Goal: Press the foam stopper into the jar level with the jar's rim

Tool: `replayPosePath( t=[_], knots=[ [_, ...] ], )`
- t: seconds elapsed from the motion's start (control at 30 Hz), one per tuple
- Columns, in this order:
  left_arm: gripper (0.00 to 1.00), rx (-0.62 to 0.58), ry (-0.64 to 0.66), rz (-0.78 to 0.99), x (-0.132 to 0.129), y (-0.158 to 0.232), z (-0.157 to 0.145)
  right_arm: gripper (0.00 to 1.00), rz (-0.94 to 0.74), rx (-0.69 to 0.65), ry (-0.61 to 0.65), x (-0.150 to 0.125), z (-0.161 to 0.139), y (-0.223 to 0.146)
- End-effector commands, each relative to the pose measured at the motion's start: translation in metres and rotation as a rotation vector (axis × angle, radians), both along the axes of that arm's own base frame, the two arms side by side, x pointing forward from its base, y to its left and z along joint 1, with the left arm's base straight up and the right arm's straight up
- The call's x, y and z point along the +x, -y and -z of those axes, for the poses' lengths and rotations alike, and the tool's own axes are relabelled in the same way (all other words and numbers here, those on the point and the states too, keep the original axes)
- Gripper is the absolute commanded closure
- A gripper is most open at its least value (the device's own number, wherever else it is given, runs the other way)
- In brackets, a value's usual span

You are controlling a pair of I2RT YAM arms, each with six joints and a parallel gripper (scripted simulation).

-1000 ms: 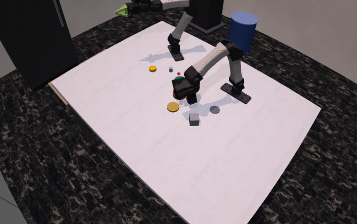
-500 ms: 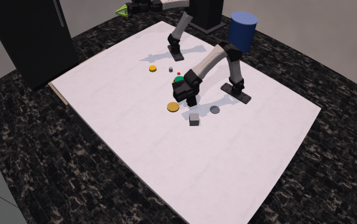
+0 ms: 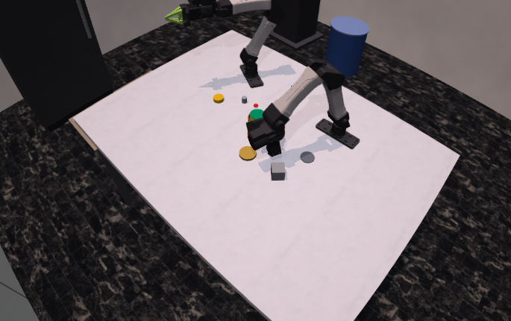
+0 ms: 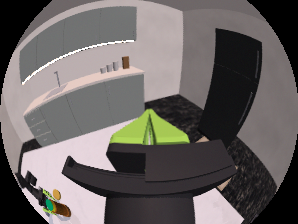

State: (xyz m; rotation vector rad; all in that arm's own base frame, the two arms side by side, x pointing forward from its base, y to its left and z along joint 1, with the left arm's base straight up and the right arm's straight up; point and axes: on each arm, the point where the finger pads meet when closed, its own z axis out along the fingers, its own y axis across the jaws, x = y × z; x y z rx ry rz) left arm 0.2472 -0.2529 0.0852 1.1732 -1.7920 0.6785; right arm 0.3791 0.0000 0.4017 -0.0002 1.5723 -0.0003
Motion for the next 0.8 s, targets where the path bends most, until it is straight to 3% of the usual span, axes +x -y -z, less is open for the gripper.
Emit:
replayPosePath(
  t=[0.0, 0.33, 0.37, 0.6, 0.77],
  knots=[
    [0.02, -0.002, 0.006, 0.011, -0.004, 0.001, 0.01, 1.0, -0.003, 0.005, 0.01, 0.0, -0.004, -0.001],
    [0.02, -0.004, 0.018, 0.012, -0.002, 0.002, 0.02, 1.0, -0.003, 0.005, 0.01, 0.0, -0.004, -0.001],
    [0.36, -0.011, 0.028, 0.013, -0.002, 0.003, 0.017, 1.0, -0.003, 0.005, 0.01, 0.0, -0.004, -0.001],
    [0.36, -0.024, 0.052, 0.01, 0.004, 0.003, 0.013, 1.0, -0.001, 0.004, 0.01, 0.0, -0.004, 0.0],
    [0.36, -0.016, 0.024, 0.019, -0.006, 0.002, 0.02, 1.0, -0.003, 0.005, 0.006, 0.001, -0.002, -0.001]
  ],
)
